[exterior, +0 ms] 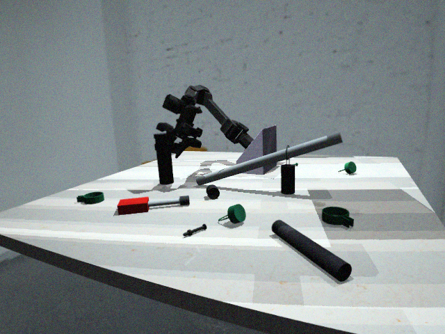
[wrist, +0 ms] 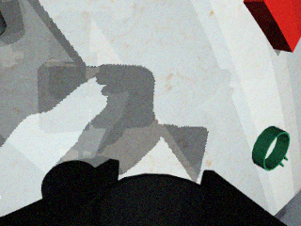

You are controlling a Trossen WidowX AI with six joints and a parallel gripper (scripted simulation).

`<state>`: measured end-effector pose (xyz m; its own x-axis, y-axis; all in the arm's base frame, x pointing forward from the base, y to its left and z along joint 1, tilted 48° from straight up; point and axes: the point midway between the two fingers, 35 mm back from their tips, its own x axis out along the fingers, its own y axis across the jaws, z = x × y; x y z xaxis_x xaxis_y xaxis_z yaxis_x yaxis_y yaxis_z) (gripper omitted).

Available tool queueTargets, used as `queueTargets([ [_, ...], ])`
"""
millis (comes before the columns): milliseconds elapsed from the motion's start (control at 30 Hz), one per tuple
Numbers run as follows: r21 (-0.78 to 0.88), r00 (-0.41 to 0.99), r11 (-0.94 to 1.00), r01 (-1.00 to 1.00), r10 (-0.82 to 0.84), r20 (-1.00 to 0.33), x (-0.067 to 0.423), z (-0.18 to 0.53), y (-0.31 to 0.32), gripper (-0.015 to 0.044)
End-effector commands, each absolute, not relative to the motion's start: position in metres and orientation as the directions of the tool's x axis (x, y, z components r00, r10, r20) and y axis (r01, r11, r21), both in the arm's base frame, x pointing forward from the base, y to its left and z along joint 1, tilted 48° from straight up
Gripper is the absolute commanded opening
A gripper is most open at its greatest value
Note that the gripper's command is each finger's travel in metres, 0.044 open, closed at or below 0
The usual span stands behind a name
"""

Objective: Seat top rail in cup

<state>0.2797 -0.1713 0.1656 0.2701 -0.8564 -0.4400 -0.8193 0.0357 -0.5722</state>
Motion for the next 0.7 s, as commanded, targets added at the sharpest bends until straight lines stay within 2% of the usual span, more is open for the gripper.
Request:
queueTargets([
  [0,-0.545,0.278,0.018,-0.838,-0.846,-0.455,0.277,0.164,-0.17,0.0],
  [667,-0.453,0.307,-0.054,-0.89,-0.805,-0.508,0.265,0.161,-0.164,0.0],
])
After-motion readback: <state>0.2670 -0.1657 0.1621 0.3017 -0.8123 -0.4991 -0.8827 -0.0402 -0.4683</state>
